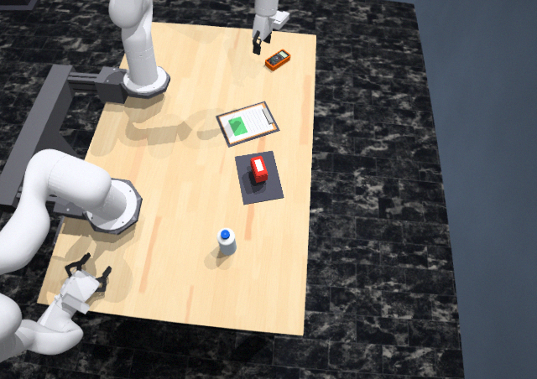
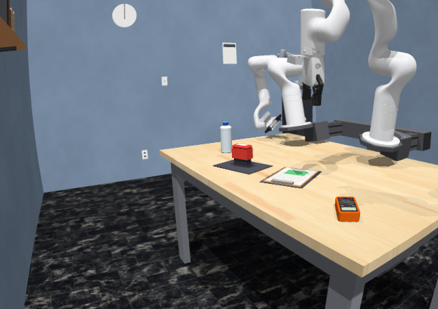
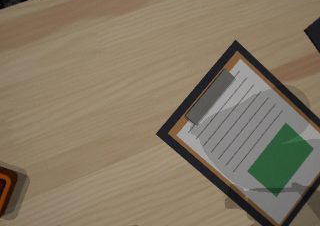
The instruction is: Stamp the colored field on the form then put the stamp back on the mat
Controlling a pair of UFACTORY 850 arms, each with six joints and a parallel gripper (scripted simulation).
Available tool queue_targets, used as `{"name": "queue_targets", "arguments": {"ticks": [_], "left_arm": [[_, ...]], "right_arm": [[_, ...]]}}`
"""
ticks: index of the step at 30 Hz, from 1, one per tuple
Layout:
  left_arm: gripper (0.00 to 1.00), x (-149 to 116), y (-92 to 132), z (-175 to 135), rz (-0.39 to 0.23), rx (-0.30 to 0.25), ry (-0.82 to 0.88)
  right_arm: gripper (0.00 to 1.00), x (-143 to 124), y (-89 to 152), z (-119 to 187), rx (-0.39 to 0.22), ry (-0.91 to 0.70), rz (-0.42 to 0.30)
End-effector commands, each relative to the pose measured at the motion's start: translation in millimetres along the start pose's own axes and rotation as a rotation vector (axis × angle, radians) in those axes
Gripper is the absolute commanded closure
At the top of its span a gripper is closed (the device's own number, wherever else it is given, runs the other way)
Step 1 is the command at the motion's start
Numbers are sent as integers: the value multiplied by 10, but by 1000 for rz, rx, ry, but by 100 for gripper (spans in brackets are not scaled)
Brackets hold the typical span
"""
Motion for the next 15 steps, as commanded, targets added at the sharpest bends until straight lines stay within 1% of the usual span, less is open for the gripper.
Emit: {"name": "queue_targets", "arguments": {"ticks": [1, 5, 10, 12, 13, 15], "left_arm": [[0, -428, 279, -485, 13, 6, 161], [0, -864, 496, -819, 23, 13, 315], [0, -1457, 763, -1150, 35, 23, 509], [0, -1457, 763, -1150, 35, 23, 509], [0, -1798, 919, -1333, 37, 25, 548], [0, -1966, 983, -1370, 41, 30, 625]], "right_arm": [[0, 2, 3, -2, 0, 0, 0], [0, 2, 3, -2, 0, 0, 0], [0, 2, 3, -2, 0, 0, 0], [0, 2, 3, -2, 0, 0, 0], [0, 2, 3, -2, 0, 0, 0], [0, 2, 3, -2, 0, 0, 0]]}}
Point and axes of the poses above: on each arm, the point where the finger pads meet when closed, its own y axis back along the fingers, its own z axis across the jaws, x = y × z, the point moved 9 cm from there along y, back along the fingers, and after that the axes turned 13 degrees about -y, right-handed, at the moved point
